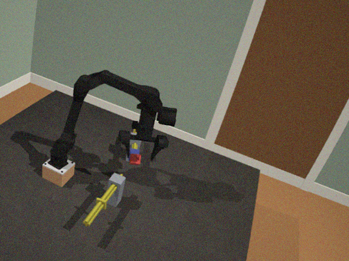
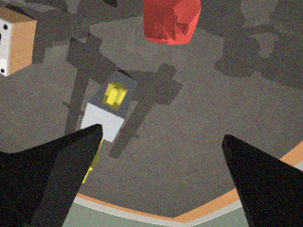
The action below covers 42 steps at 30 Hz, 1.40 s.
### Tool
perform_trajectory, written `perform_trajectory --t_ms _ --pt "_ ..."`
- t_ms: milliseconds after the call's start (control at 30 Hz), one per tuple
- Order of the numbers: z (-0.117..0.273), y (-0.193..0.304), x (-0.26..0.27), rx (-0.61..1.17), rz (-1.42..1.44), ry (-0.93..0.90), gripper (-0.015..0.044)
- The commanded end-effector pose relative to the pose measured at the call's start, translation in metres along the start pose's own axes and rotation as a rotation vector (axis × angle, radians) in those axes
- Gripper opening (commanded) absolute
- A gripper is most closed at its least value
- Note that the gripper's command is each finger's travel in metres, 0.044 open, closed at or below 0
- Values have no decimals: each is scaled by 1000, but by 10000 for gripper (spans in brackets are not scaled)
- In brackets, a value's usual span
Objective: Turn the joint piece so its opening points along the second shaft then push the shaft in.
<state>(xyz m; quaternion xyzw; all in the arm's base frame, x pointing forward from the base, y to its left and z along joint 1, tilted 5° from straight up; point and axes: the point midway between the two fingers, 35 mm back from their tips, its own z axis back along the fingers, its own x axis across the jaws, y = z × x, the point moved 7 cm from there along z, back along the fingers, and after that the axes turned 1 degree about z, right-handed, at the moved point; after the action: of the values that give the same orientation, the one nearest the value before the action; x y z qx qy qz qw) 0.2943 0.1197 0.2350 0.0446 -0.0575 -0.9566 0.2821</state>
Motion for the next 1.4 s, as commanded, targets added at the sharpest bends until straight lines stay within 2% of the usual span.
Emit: perform_trajectory --t_ms 0,433,1000,1367 --pt "-14 -2 -1 3 5 -7 440" --pt "-63 -13 1 0 3 -9 440" --pt "-51 -79 0 -5 3 -8 440" --pt "-63 -82 0 -6 3 -9 440"
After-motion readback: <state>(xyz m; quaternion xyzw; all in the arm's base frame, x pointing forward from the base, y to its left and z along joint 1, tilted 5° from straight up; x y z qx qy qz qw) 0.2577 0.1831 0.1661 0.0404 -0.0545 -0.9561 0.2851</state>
